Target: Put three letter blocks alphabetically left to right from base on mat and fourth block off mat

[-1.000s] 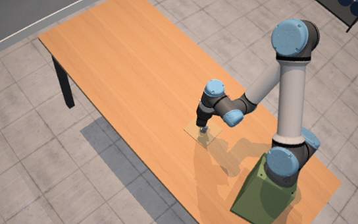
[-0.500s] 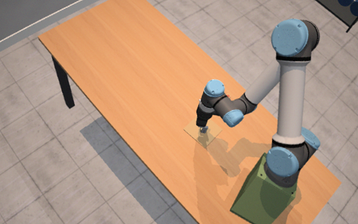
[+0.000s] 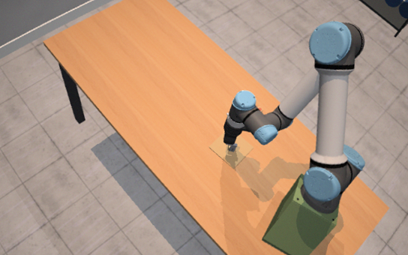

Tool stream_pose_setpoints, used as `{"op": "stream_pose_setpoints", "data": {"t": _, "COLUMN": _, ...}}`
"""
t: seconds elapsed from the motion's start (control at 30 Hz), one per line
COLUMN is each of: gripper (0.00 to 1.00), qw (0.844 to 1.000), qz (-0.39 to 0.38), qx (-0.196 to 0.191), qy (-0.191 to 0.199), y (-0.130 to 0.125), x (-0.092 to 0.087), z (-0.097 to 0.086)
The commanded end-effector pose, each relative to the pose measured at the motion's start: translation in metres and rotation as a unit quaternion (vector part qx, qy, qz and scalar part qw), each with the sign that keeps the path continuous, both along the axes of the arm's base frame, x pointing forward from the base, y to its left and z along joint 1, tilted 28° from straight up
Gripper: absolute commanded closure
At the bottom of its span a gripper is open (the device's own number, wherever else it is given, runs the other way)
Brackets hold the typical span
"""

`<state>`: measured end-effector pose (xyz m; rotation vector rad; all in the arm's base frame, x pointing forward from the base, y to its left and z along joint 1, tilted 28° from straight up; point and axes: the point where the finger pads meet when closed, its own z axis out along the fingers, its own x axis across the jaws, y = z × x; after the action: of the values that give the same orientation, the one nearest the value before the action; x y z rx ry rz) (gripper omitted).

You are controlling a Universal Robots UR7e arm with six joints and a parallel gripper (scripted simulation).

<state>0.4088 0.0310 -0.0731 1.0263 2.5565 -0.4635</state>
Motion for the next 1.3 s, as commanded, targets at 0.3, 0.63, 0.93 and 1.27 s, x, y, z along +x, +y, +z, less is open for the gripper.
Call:
{"op": "stream_pose_setpoints", "data": {"t": 0.3, "gripper": 0.0, "qw": 1.0, "qz": -0.001, "qx": 0.0, "qy": -0.001, "y": -0.002, "x": 0.002, "z": -0.004}}
{"op": "stream_pose_setpoints", "data": {"t": 0.63, "gripper": 0.0, "qw": 1.0, "qz": -0.001, "qx": 0.001, "qy": -0.001, "y": -0.01, "x": 0.007, "z": -0.02}}
{"op": "stream_pose_setpoints", "data": {"t": 0.93, "gripper": 0.0, "qw": 1.0, "qz": -0.001, "qx": 0.0, "qy": -0.001, "y": -0.014, "x": 0.008, "z": -0.028}}
{"op": "stream_pose_setpoints", "data": {"t": 1.27, "gripper": 0.0, "qw": 1.0, "qz": 0.0, "qx": 0.0, "qy": -0.002, "y": -0.014, "x": 0.008, "z": -0.028}}
